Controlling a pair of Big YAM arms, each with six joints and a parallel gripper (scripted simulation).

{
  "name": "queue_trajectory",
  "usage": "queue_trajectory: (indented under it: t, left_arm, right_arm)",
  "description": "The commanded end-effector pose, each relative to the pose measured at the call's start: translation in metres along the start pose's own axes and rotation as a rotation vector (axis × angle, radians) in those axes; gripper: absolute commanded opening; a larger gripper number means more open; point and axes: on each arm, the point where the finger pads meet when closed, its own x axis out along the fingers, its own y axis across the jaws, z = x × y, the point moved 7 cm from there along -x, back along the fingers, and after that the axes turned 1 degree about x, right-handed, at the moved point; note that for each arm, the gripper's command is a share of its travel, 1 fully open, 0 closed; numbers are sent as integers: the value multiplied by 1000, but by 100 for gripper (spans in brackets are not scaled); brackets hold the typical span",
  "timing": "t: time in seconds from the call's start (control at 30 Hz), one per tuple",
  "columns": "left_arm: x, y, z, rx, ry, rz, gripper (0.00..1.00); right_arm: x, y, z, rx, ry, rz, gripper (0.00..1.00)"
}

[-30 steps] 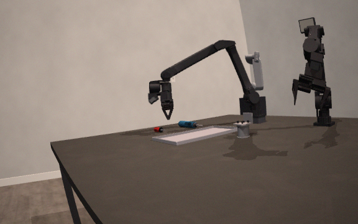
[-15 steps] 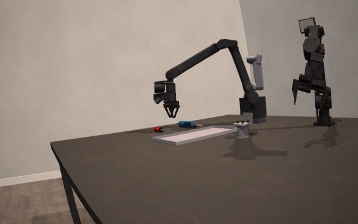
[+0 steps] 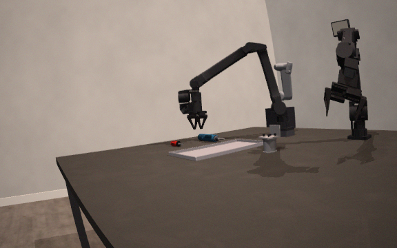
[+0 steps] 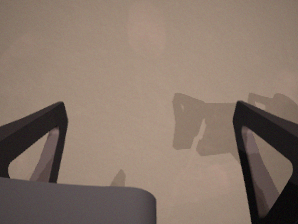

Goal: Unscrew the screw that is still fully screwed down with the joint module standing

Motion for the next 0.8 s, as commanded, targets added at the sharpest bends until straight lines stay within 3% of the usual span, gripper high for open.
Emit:
queue_trajectory:
  t: [0.0, 0.33, 0.77]
  left_arm:
    - [-10, -6, 17, 7, -41, -11, 100]
    - [-10, -6, 17, 7, -41, -11, 100]
    - [-10, -6, 17, 7, -41, -11, 100]
  right_arm:
    - [-9, -10, 0, 84, -38, 7, 65]
    - [-1, -79, -2, 383, -62, -73, 65]
    - [6, -69, -8, 367, -50, -78, 65]
